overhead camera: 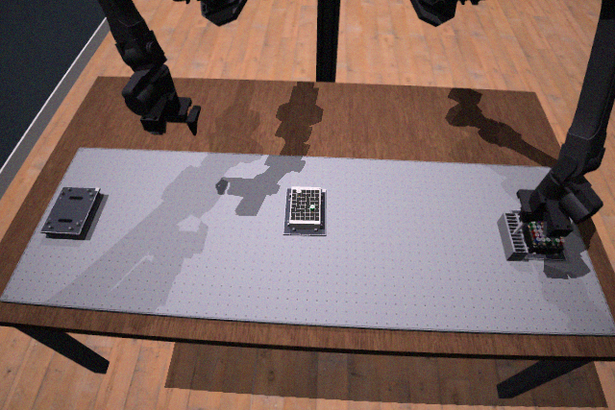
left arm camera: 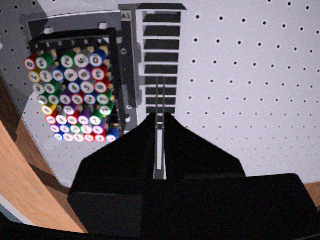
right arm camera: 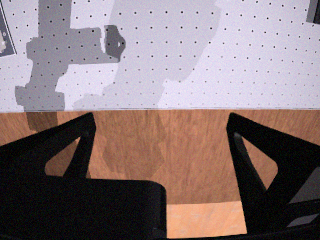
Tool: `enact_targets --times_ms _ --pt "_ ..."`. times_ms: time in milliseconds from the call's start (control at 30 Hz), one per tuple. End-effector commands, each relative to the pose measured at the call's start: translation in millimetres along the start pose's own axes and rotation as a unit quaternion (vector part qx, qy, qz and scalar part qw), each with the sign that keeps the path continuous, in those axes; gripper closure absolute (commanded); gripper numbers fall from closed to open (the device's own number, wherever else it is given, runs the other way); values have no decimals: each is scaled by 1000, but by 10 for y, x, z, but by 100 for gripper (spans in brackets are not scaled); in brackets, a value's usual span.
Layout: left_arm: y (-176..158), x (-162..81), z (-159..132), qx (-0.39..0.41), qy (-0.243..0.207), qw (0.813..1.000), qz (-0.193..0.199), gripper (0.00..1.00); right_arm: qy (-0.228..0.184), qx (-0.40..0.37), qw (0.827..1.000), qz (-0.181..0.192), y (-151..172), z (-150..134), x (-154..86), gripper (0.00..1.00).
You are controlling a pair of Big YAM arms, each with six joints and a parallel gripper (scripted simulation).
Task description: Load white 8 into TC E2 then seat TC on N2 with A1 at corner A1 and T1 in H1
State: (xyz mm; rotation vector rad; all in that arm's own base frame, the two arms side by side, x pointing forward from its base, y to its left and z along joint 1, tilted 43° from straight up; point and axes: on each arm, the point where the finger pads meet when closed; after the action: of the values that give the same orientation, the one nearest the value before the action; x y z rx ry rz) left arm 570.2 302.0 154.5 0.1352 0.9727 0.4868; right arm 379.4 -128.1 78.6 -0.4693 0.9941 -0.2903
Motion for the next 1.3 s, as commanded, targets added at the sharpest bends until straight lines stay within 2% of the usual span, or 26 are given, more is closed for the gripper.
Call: enact_targets --times_ms 0,1267 --pt "51 163 10 0 3 1000 2 93 -8 -5 1000 -1 -13 60 -25 0" --pt "43 253 -13 1 6 1000 1 93 -8 -5 1000 -1 -13 60 -25 0"
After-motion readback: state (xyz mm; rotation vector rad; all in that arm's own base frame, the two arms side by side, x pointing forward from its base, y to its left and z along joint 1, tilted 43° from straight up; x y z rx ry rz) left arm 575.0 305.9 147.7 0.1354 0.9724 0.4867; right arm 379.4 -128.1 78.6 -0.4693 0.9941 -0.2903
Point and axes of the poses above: on each arm, the point where the finger pads meet when closed, its own x axis out along the fingers, its own y axis across the jaws, z = x × y, and after that the axes turned 11 degrees about -x, right-handed
